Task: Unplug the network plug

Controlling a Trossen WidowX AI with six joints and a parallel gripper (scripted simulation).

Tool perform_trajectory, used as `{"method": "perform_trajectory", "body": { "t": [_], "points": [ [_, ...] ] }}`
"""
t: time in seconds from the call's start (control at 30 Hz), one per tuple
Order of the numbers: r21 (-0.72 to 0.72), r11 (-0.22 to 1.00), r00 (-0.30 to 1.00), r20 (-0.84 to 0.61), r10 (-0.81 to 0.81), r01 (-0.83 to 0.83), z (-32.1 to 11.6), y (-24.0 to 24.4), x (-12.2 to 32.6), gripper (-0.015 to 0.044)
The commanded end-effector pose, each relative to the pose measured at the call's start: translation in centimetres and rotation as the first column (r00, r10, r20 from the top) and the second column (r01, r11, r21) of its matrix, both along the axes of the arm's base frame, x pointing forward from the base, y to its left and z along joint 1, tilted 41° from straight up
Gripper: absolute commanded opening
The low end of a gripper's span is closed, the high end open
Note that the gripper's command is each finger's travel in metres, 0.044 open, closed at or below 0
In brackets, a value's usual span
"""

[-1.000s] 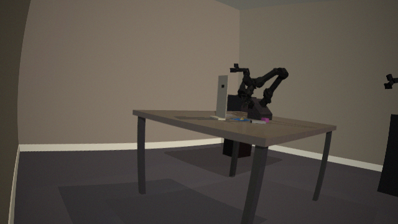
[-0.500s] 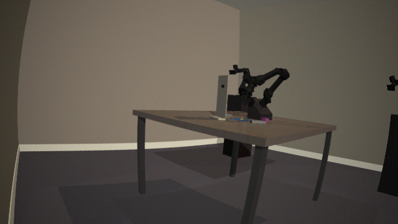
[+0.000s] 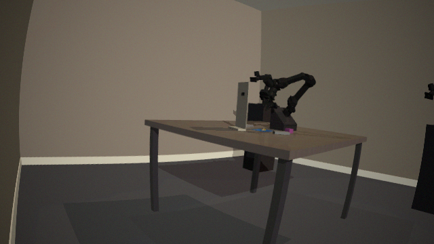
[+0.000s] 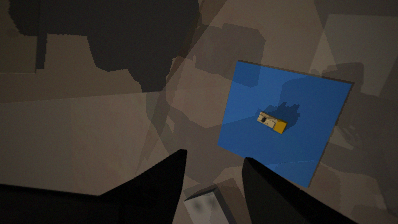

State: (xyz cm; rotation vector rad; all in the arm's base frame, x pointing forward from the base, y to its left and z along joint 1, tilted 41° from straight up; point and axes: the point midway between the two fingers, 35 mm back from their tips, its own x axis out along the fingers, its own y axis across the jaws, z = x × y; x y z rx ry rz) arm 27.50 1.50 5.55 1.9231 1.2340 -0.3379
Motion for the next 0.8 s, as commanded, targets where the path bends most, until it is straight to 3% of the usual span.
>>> {"method": "perform_trajectory", "body": {
  "t": [0.0, 0.77],
  "points": [
    [0.0, 1.0, 1.0, 0.003, 0.004, -0.004, 0.9, -0.8, 0.2, 0.0156],
    [0.01, 1.0, 1.0, 0.011, 0.002, -0.003, 6.6, -4.9, 0.0, 0.0156]
  ]
}}
